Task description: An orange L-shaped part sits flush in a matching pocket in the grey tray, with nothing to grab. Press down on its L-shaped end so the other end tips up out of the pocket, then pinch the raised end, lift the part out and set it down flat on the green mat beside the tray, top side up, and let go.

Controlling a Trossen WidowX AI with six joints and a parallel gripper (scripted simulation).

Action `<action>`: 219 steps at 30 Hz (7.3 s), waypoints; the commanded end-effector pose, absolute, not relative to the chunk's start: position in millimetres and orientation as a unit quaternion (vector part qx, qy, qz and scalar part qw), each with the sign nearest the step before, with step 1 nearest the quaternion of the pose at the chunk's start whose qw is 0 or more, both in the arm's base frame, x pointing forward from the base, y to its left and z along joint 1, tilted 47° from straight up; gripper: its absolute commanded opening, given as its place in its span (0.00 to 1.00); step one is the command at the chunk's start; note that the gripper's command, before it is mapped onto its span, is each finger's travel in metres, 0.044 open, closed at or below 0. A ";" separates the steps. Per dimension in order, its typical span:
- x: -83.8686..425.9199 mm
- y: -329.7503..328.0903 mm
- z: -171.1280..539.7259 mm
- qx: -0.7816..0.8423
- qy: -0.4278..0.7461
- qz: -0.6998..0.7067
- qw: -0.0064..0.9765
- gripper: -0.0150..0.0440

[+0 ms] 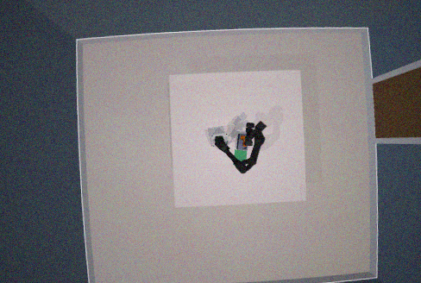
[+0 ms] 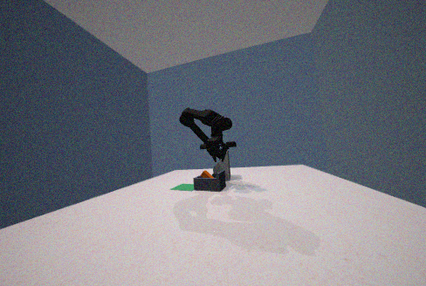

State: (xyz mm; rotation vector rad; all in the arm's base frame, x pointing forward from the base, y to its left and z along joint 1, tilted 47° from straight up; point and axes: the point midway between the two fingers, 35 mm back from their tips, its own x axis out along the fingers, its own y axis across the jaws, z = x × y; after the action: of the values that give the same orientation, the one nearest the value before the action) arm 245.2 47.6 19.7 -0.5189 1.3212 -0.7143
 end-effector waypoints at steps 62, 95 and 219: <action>243.7 -8.2 72.2 -0.658 0.647 0.192 0.334 0.73; 249.6 -54.0 29.3 -0.659 0.647 0.191 0.334 0.73; 214.6 -71.9 158.2 -0.659 0.647 0.191 0.333 0.25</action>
State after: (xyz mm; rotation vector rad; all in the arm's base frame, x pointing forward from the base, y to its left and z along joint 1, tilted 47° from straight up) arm 218.4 -62.6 146.3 -1.7119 1.6954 0.5067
